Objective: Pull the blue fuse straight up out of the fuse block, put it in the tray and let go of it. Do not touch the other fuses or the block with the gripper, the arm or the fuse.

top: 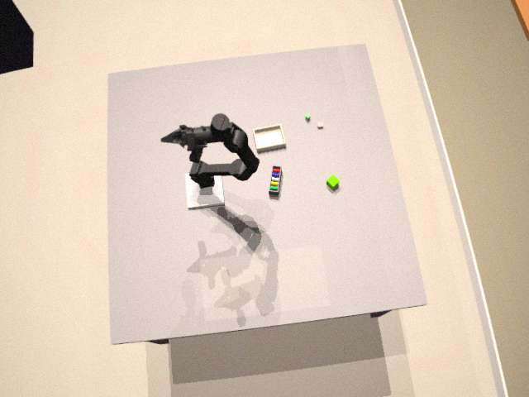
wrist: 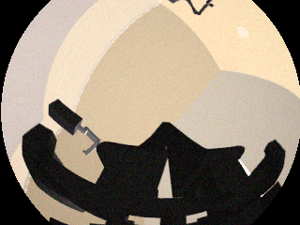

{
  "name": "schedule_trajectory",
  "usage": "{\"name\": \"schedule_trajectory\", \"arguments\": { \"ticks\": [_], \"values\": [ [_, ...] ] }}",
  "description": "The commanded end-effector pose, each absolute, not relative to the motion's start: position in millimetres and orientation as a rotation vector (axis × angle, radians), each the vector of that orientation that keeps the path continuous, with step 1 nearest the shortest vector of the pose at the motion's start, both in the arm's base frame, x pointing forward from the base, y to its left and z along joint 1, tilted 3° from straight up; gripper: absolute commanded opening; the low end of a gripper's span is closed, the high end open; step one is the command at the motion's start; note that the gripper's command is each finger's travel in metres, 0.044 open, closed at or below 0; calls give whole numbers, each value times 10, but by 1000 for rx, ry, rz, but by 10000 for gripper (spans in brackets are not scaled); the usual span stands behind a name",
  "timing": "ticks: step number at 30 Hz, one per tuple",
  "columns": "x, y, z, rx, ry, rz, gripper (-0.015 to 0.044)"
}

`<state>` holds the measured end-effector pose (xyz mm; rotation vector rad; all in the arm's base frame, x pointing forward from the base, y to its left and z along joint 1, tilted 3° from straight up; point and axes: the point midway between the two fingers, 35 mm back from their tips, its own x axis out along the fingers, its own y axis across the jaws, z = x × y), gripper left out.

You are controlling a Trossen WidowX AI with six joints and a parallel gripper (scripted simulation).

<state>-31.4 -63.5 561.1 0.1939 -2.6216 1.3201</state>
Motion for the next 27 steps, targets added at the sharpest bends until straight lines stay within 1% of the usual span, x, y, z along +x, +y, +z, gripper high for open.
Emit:
{"name": "schedule_trajectory", "arguments": {
  "ticks": [1,3,10,15,21,27],
  "values": [
    [-326,-622,5608,179,-2618,1319,26],
    [-423,-513,5584,60,-2589,1317,74],
    [-981,197,5404,-425,-2289,1626,74],
    [-1125,858,5178,-728,-1908,1810,74],
    [-951,1659,4829,-980,-1364,1895,74],
    [-430,2330,4400,-1112,-817,1837,74]
  ]
}}
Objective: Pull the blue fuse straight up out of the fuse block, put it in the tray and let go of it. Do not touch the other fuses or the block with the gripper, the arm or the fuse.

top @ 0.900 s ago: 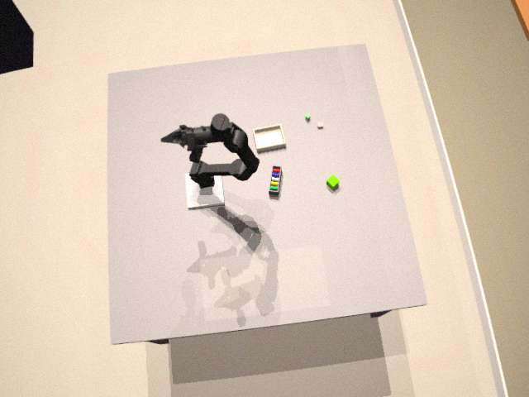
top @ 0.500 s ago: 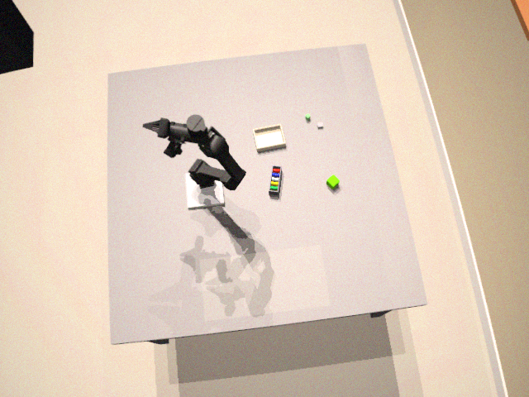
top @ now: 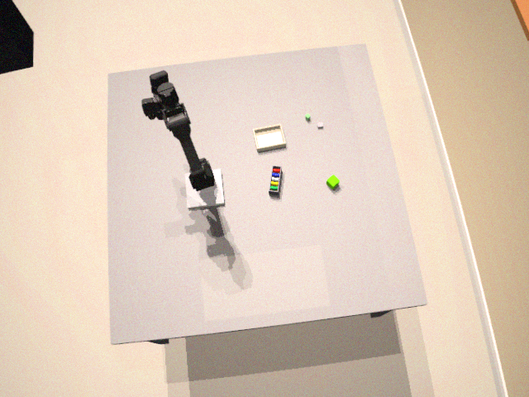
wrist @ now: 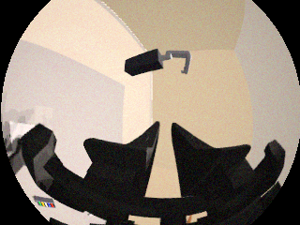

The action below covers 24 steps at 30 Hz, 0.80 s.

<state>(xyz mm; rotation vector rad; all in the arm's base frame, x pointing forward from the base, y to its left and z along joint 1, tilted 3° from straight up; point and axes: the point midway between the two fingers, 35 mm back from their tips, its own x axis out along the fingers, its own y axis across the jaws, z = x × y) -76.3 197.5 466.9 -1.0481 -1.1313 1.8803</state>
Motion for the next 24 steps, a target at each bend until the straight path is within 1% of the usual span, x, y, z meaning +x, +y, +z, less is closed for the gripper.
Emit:
{"name": "schedule_trajectory", "arguments": {
  "ticks": [1,7,12,18,24],
  "values": [
    [-314,2417,4323,-1121,-727,1817,74],
    [497,2750,3822,-1113,-205,1641,74],
    [1240,2749,3379,-1030,186,1438,74],
    [2038,2452,2912,-826,593,1155,74],
    [2703,1921,2372,-588,938,825,74]
  ]
}}
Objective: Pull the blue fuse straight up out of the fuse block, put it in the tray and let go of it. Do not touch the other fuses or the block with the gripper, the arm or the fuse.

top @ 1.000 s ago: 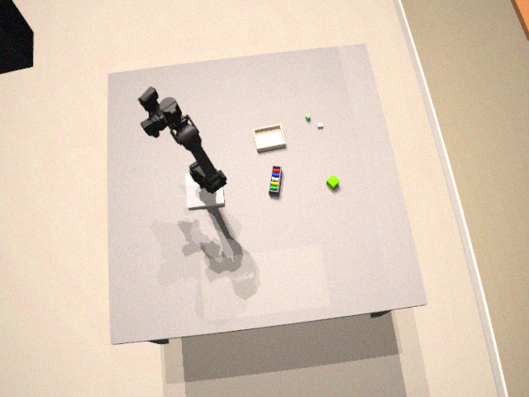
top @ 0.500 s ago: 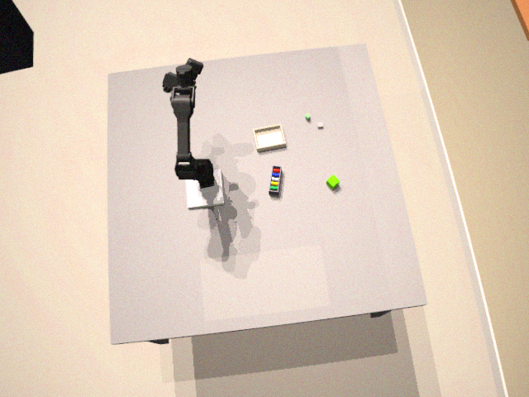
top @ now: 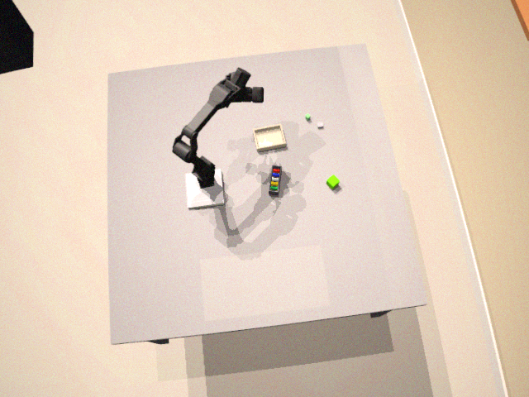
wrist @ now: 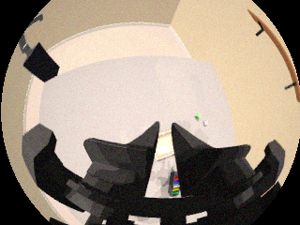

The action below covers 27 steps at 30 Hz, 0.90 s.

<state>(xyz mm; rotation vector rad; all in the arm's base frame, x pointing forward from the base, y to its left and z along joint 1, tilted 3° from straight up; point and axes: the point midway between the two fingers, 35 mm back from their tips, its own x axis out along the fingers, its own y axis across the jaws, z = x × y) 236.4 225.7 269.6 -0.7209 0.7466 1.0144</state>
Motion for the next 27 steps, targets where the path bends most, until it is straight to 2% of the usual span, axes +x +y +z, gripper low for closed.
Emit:
{"name": "schedule_trajectory", "arguments": {
  "ticks": [1,9,17,27],
  "values": [
    [2791,1814,2281,-546,988,767,74],
    [3241,800,1559,-182,1324,280,74],
    [3104,-268,881,217,1555,-240,74],
    [3082,-413,837,243,1566,-276,74]
  ]
}}
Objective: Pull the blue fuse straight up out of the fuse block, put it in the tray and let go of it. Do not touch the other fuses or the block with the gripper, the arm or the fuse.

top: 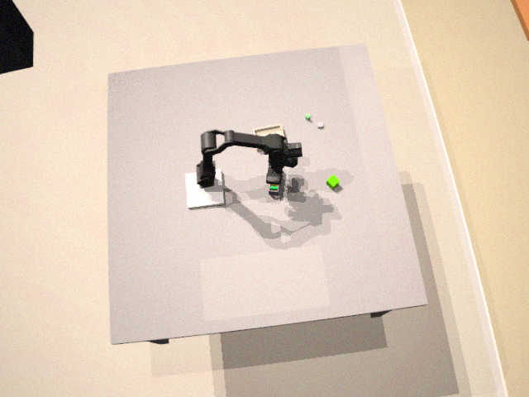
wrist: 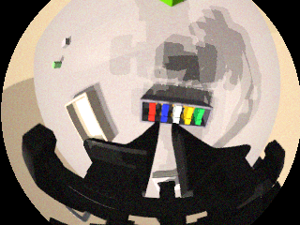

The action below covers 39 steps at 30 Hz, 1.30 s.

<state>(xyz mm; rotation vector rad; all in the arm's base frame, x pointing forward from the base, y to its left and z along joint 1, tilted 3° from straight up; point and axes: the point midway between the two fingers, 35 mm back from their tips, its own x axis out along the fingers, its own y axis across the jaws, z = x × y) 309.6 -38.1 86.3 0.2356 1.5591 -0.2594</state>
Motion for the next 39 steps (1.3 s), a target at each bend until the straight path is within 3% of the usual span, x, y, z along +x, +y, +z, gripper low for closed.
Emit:
{"name": "schedule_trajectory", "arguments": {
  "ticks": [1,39],
  "values": [
    [3082,-413,832,243,1566,-276,74],
    [3086,-401,531,243,1566,-276,74]
  ]
}}
